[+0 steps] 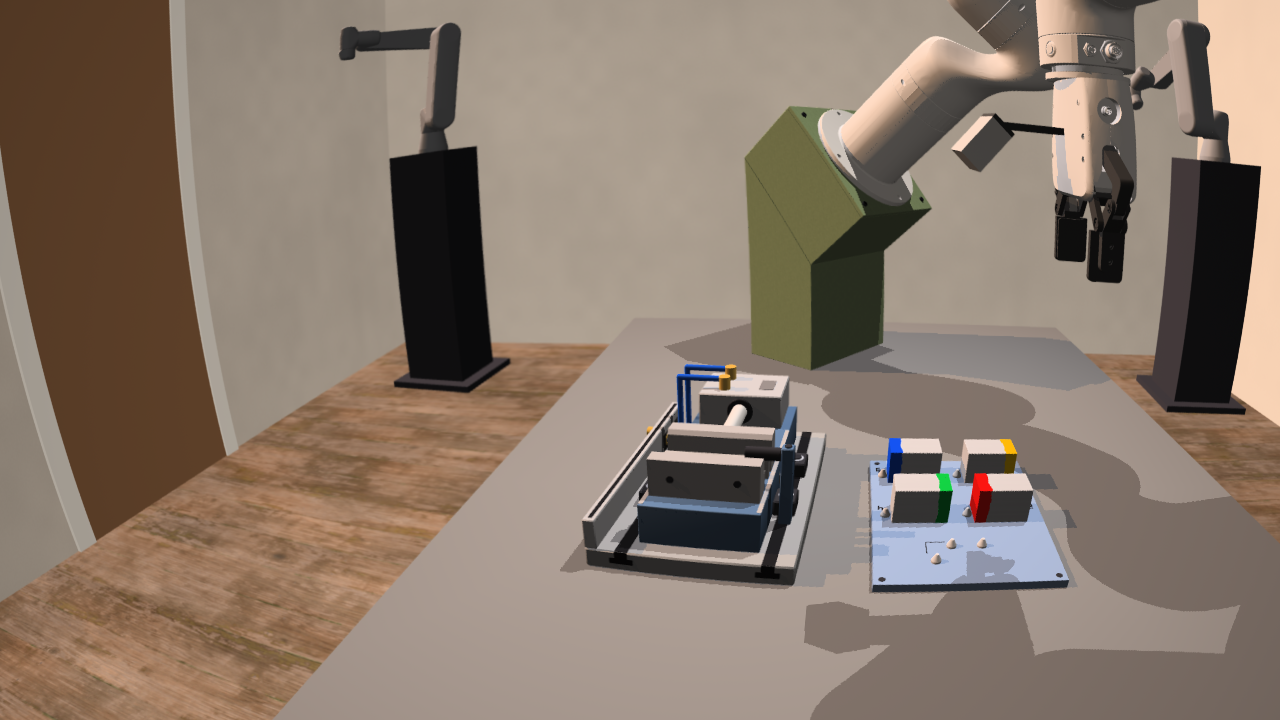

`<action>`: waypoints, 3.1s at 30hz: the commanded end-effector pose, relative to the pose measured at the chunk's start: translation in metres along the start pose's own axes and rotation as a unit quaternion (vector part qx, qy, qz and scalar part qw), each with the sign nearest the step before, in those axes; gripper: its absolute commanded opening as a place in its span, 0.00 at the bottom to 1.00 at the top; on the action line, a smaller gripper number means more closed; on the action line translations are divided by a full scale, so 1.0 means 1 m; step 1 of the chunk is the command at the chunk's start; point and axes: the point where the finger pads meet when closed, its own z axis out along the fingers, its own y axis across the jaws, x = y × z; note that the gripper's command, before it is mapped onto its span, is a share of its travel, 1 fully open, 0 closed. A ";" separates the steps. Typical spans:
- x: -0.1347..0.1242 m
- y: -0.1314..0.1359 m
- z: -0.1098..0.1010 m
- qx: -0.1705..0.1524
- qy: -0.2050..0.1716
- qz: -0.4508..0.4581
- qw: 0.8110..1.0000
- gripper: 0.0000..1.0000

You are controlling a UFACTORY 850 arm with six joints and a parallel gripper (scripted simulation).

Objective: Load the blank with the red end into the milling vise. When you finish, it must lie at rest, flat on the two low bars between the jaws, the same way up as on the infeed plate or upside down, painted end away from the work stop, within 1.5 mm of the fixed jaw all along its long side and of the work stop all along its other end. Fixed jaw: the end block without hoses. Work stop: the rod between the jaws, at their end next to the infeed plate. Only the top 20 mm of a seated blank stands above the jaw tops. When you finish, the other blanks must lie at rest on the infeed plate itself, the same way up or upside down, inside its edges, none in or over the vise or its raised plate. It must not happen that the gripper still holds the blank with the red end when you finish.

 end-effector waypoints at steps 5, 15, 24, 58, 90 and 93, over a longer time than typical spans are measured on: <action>0.011 0.013 -0.006 0.001 0.000 -0.001 1.000 1.00; 0.032 0.039 -0.015 0.001 0.000 -0.001 1.000 1.00; 0.041 0.051 -0.019 0.001 0.000 -0.001 1.000 1.00; 0.098 0.120 -0.044 0.001 0.000 -0.001 1.000 1.00; 0.089 0.109 -0.040 0.001 0.000 -0.001 1.000 1.00; 0.089 0.109 -0.040 0.001 0.000 -0.001 1.000 1.00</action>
